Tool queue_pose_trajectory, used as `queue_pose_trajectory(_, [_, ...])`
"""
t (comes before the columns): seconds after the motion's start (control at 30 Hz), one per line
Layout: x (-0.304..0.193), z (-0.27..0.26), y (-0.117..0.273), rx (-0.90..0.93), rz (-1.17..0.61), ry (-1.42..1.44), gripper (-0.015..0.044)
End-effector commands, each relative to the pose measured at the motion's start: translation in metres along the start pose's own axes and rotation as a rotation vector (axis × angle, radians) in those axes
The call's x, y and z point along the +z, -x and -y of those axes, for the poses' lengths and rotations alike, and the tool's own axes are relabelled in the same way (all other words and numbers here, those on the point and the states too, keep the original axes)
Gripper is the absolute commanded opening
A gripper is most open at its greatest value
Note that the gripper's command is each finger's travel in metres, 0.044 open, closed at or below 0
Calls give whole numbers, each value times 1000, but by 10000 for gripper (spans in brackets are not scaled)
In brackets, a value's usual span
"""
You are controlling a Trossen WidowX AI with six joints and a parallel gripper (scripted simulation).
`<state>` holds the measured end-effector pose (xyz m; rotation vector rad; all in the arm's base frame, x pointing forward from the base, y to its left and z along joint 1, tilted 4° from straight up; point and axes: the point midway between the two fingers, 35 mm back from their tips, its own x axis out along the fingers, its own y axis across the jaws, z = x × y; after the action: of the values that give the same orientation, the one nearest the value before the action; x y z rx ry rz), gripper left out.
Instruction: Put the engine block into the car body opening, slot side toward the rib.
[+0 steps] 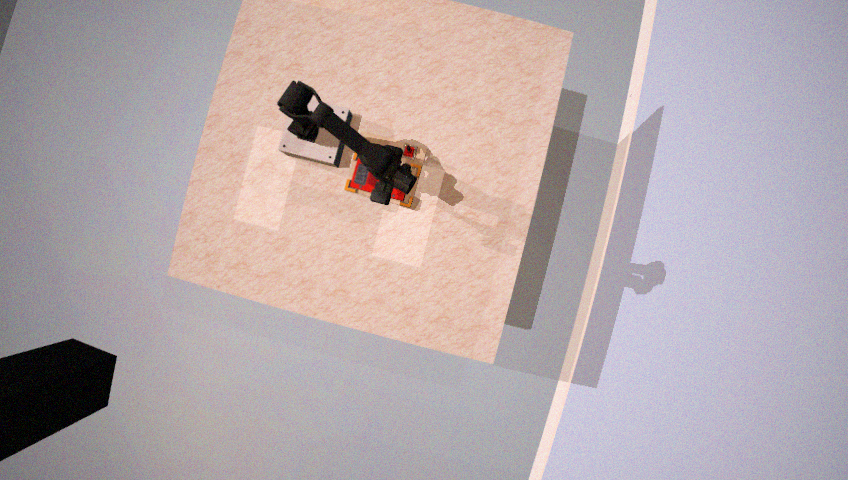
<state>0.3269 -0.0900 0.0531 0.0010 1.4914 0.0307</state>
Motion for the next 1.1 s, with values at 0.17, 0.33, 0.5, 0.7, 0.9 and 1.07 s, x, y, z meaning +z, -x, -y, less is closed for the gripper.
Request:
queue_pose_trajectory(0.17, [0, -1, -3, 5, 1, -10, 158])
queue_pose_trajectory(0.33, [0, -1, -4, 5, 1, -17, 158])
queue_pose_trajectory(0.5, [0, -1, -5, 5, 1, -15, 158])
queue_pose_trajectory(0.7, [0, -1, -7, 5, 1, -11, 158])
queue_pose_trajectory(0.9, [0, -1, -8, 5, 1, -9, 158])
queue_pose_trajectory(1.07, [0, -1, -9, 5, 1, -7, 158])
